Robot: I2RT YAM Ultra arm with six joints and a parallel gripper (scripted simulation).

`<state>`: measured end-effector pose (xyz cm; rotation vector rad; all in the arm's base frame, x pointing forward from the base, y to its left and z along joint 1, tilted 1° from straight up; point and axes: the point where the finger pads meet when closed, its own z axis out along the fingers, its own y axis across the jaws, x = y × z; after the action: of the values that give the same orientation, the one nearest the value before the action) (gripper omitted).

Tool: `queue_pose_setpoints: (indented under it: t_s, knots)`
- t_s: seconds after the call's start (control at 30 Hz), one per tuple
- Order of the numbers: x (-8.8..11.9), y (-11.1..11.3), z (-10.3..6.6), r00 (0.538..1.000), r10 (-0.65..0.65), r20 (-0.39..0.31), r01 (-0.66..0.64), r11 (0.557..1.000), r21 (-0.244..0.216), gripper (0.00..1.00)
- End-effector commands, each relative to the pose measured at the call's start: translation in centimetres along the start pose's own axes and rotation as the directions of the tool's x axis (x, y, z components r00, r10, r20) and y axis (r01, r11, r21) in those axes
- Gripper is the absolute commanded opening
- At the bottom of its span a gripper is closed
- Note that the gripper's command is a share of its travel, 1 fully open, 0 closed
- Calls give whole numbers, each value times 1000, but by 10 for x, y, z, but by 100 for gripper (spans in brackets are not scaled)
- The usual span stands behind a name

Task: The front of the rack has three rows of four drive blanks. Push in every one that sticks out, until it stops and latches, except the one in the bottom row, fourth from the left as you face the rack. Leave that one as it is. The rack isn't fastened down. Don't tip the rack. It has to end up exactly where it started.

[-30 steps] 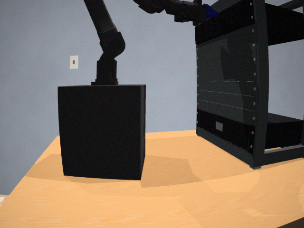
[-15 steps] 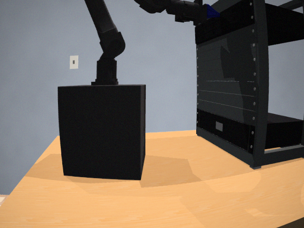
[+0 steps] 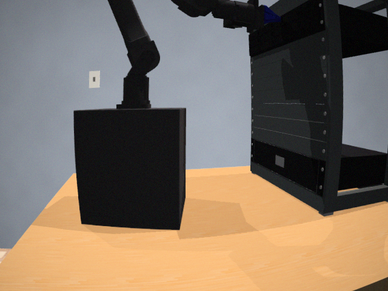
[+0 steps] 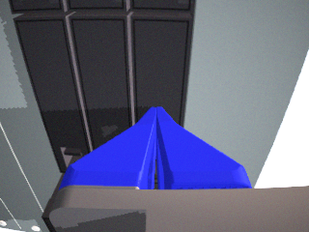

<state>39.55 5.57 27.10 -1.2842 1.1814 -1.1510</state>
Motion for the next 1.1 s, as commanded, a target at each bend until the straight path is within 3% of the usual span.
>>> queue_pose_setpoints:
  t_s: [0.0, 0.37, 0.4, 0.43, 0.5, 0.6, 0.63, 1.07]
  knots:
    - [5, -32, 10, 1000, 20, -13, -19, 997, 76, 0]
    - [5, -32, 7, 1000, 21, -16, -19, 997, 76, 0]
    - [5, -46, -2, 1000, 25, -14, -24, 993, 112, 0]
    - [4, -46, -4, 1000, 26, -12, -24, 993, 112, 0]
    - [0, -39, -10, 1000, 22, -1, -21, 996, 86, 0]
    - [-1, -39, -14, 1000, 22, 0, -22, 996, 86, 0]
    - [-1, -17, -19, 1000, 16, 0, -16, 999, 44, 0]
    - [0, -14, -83, 1000, 15, 0, -15, 999, 46, 0]
